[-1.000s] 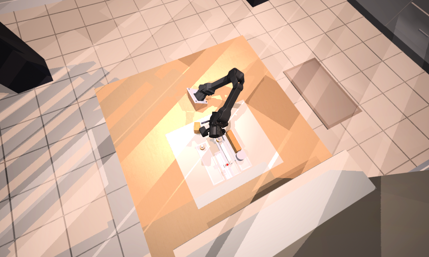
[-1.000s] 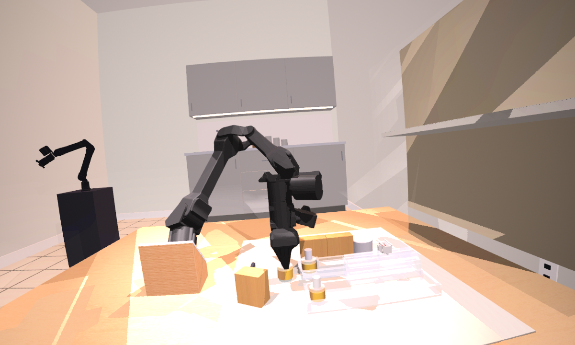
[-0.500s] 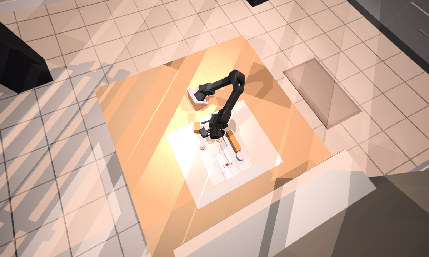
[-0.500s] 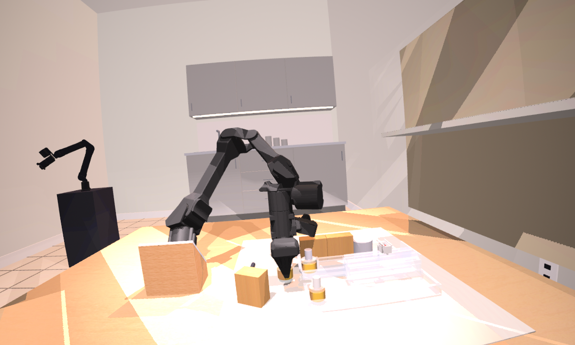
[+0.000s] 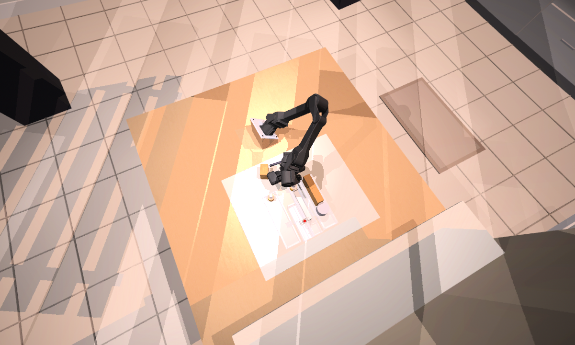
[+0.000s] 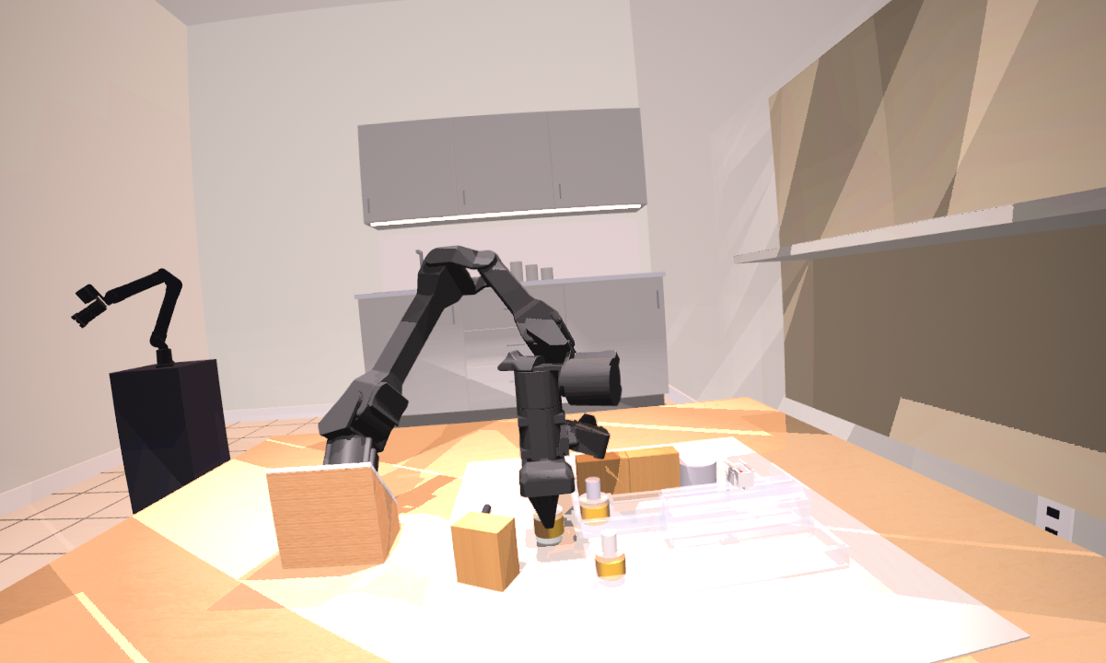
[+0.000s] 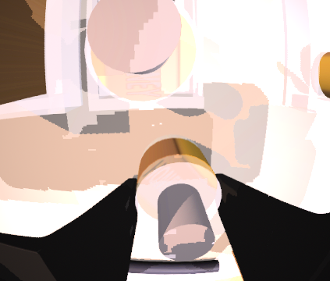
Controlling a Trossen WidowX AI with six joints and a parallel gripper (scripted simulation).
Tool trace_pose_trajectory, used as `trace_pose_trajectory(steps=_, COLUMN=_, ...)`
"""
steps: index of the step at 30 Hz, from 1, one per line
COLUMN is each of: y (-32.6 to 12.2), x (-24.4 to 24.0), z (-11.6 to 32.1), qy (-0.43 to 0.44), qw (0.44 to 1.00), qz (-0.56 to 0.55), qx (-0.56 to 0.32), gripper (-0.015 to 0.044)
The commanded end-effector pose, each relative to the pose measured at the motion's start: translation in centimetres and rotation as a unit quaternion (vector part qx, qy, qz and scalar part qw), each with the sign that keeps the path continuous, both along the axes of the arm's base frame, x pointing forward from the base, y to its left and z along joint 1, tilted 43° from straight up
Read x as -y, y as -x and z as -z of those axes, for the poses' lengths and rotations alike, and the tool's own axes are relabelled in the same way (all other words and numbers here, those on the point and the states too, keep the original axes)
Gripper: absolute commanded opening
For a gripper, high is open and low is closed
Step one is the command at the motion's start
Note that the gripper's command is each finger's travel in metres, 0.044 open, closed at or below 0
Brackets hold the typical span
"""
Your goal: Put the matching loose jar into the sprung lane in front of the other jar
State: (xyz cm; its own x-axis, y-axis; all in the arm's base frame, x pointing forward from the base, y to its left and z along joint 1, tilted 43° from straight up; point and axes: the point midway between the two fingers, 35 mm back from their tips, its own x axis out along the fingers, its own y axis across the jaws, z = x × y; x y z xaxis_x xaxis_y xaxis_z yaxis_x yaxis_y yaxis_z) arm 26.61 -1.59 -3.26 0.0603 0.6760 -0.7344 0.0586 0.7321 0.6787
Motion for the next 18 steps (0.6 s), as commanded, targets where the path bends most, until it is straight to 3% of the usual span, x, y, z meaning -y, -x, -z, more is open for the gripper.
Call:
trace_pose_trajectory(steps=1, y=0.0, x=-0.1, z=0.0, qy=-0.001, qw=1.000, qz=0.001, qx=-0.001, gripper=0.0131)
trace_pose_trajectory(steps=6, y=0.4, x=0.3, z=0.2, qy=0.017, qw=1.000, qz=-0.013, qx=0.009, gripper=0.0000)
trace_pose_trajectory(steps=18, y=0.8, x=5.7, z=-4.8, qy=0.010, qw=1.000, qz=-0.004, qx=0.001, gripper=0.0000)
